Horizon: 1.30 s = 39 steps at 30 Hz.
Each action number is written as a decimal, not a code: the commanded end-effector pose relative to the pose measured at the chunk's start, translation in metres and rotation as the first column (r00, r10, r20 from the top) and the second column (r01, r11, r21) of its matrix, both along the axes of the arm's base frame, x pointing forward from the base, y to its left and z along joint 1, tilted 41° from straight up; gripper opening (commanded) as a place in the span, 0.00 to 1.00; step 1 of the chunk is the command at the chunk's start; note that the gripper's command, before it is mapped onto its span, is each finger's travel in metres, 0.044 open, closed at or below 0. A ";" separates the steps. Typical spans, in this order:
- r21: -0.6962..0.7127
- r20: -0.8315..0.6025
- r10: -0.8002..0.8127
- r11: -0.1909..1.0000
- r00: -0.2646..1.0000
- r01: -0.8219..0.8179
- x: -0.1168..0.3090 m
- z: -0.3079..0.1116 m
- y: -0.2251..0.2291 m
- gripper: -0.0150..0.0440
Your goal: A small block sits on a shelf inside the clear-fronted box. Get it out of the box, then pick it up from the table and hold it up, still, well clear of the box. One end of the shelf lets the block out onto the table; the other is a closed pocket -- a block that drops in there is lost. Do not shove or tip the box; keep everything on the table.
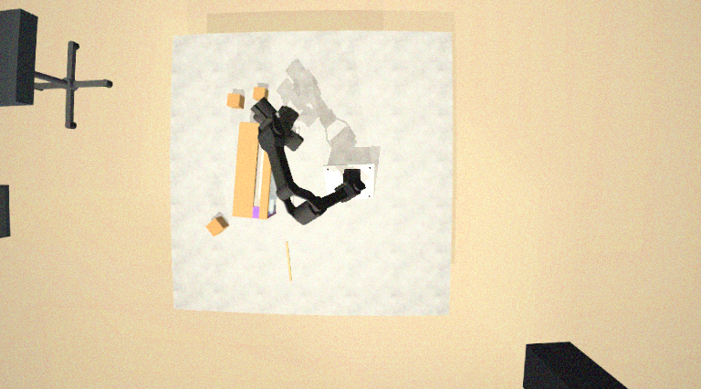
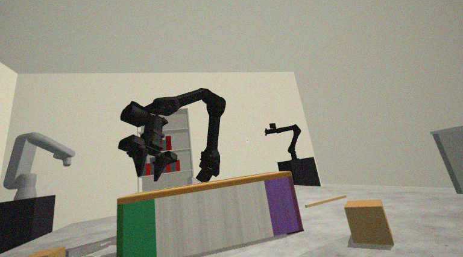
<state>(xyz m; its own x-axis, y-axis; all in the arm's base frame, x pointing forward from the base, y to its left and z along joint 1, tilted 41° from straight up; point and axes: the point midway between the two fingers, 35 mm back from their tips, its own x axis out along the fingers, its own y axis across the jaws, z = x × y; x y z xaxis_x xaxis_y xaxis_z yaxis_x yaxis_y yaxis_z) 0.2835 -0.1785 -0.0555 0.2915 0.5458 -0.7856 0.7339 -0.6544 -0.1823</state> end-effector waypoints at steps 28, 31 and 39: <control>0.156 -0.525 -0.578 0.656 0.624 0.739 -0.007 -0.024 0.007 0.74; 0.158 -0.526 -0.577 0.656 0.625 0.738 -0.008 -0.061 0.040 0.74; 0.160 -0.526 -0.576 0.656 0.626 0.738 -0.011 -0.076 0.056 0.74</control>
